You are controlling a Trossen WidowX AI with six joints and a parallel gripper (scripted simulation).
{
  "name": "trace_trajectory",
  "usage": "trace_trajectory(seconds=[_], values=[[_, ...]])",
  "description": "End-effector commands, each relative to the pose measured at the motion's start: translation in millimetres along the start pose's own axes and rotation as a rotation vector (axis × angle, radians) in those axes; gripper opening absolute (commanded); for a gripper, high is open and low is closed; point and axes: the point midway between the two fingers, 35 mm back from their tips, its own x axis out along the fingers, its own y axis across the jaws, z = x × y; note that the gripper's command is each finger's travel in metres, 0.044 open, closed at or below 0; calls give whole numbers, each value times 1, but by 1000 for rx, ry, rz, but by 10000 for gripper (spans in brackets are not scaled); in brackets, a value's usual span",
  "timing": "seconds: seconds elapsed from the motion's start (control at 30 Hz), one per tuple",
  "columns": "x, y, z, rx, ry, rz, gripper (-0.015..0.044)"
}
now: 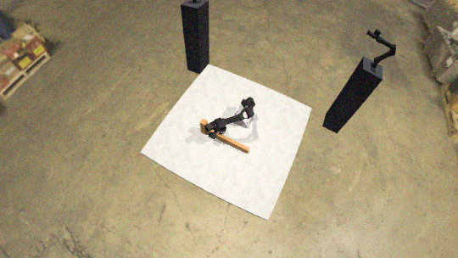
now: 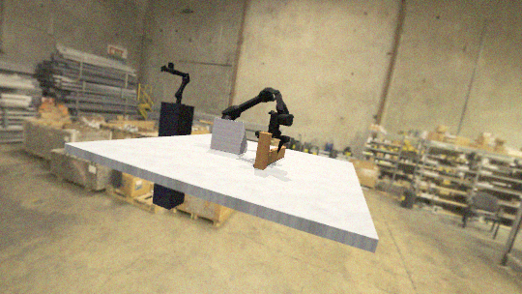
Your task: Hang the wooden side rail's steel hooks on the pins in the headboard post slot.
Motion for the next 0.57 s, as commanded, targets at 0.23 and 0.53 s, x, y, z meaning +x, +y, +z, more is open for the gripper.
trace_trajectory(seconds=[0.23, 0.53], values=[[1, -3, 12, -17, 1, 0, 440], [1, -3, 12, -17, 1, 0, 440]])
